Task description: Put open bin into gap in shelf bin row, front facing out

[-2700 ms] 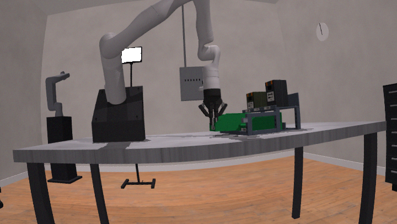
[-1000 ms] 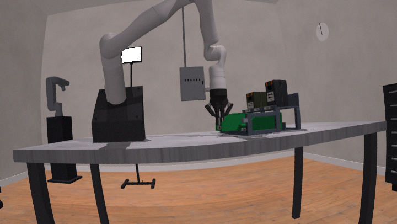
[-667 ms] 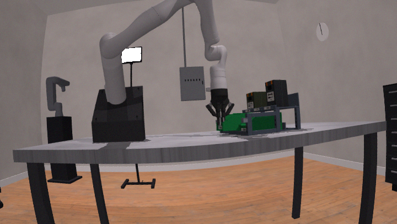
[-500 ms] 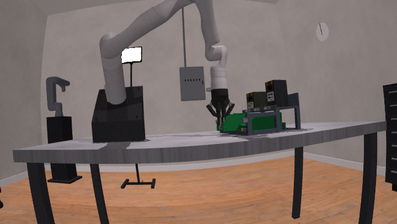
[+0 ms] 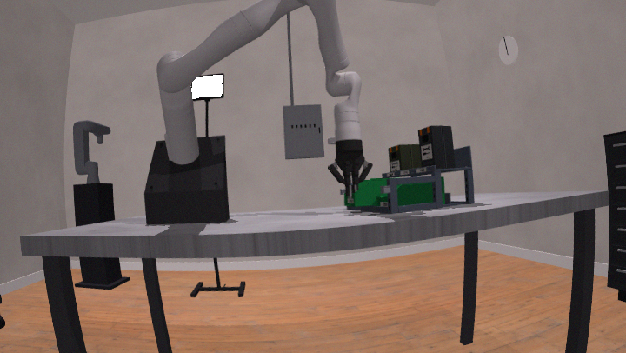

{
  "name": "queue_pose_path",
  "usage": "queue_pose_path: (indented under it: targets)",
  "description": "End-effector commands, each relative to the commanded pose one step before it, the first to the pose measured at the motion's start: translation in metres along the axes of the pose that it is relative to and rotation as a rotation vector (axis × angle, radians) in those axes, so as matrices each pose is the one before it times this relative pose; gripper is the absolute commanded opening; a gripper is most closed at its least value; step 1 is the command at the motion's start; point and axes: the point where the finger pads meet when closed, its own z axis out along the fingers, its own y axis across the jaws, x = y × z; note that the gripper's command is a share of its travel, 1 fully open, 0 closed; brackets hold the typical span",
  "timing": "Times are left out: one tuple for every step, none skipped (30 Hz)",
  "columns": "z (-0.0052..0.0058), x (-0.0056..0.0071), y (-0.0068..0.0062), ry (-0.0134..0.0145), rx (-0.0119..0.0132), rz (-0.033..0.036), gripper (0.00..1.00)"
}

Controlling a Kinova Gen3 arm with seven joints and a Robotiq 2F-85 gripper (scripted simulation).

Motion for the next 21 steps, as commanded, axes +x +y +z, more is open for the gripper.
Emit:
queue_pose_path:
  targets:
    - [-0.00138, 0.00046, 0.00469, 0.00108, -0.00328, -0.00017, 0.10]
    - [-0.00012, 0.00006, 0.00200, 0.00017, -0.00039, -0.00001, 0.10]
    - [-0.00012, 0.00006, 0.00200, 0.00017, -0.00039, -0.00001, 0.10]
    - [-0.00012, 0.00006, 0.00200, 0.00017, -0.00039, -0.00001, 0.10]
    - [0.00000, 0.00000, 0.00000, 0.00000, 0.00000, 0.00000, 0.10]
    - [0.00000, 0.00000, 0.00000, 0.00000, 0.00000, 0.00000, 0.10]
    - [0.00000, 0.00000, 0.00000, 0.00000, 0.00000, 0.00000, 0.10]
    - [0.00000, 0.00000, 0.00000, 0.00000, 0.00000, 0.00000, 0.10]
    - [0.00000, 0.00000, 0.00000, 0.00000, 0.00000, 0.00000, 0.10]
    - [0.00000, 0.00000, 0.00000, 0.00000, 0.00000, 0.00000, 0.10]
    - [0.00000, 0.00000, 0.00000, 0.00000, 0.00000, 0.00000, 0.10]
    - [0.00000, 0.00000, 0.00000, 0.00000, 0.00000, 0.00000, 0.10]
    - [0.00000, 0.00000, 0.00000, 0.00000, 0.00000, 0.00000, 0.10]
    - [0.00000, 0.00000, 0.00000, 0.00000, 0.00000, 0.00000, 0.10]
    - [0.00000, 0.00000, 0.00000, 0.00000, 0.00000, 0.00000, 0.10]
    - [0.00000, 0.00000, 0.00000, 0.00000, 0.00000, 0.00000, 0.10]
    - [0.00067, -0.00031, 0.00122, -0.00070, 0.00158, 0.00003, 0.10]
    - [-0.00015, 0.00008, 0.00199, 0.00018, -0.00041, 0.00000, 0.10]
    - [-0.00015, 0.00008, 0.00199, 0.00018, -0.00041, 0.00000, 0.10]
    - [-0.00015, 0.00008, 0.00199, 0.00018, -0.00041, 0.00000, 0.10]
    - [-0.00015, 0.00008, 0.00199, 0.00018, -0.00041, 0.00000, 0.10]
